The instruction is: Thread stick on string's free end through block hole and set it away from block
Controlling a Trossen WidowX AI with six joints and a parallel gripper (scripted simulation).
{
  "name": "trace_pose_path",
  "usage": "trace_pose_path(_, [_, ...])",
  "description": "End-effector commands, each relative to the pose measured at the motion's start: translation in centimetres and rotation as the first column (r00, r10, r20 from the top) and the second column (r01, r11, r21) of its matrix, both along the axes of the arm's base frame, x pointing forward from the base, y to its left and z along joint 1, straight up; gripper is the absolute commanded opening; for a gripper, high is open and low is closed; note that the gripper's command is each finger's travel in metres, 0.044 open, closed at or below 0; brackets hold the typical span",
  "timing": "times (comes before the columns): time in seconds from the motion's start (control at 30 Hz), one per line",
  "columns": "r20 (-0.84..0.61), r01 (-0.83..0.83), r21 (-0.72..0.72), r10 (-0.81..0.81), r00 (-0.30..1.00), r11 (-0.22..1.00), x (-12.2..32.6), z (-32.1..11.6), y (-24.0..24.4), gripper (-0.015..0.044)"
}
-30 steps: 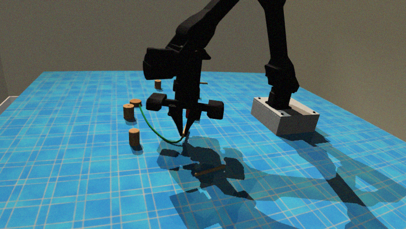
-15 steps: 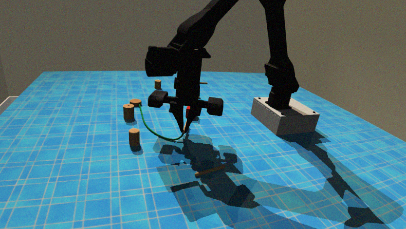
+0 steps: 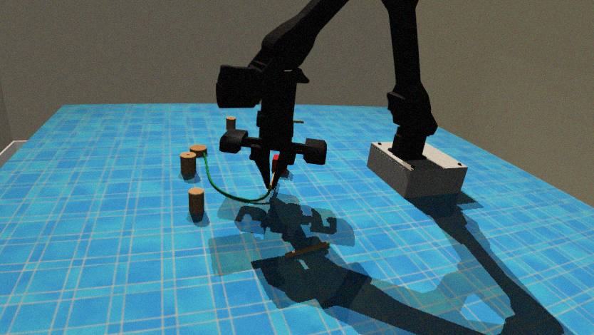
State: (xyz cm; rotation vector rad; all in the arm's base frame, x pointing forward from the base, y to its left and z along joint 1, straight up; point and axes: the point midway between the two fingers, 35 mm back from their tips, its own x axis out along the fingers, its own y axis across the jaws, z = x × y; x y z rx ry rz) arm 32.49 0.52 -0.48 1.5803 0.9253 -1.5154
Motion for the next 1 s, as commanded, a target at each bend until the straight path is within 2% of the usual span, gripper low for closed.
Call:
trace_pose_path(0.0, [0.002, -0.001, 0.005, 0.001, 1.0, 1.0, -0.2, 0.0, -0.4, 0.0])
trace_pose_path(0.97, [0.001, -0.001, 0.004, 0.001, 1.0, 1.0, -2.1, -0.1, -3.3, 0.0])
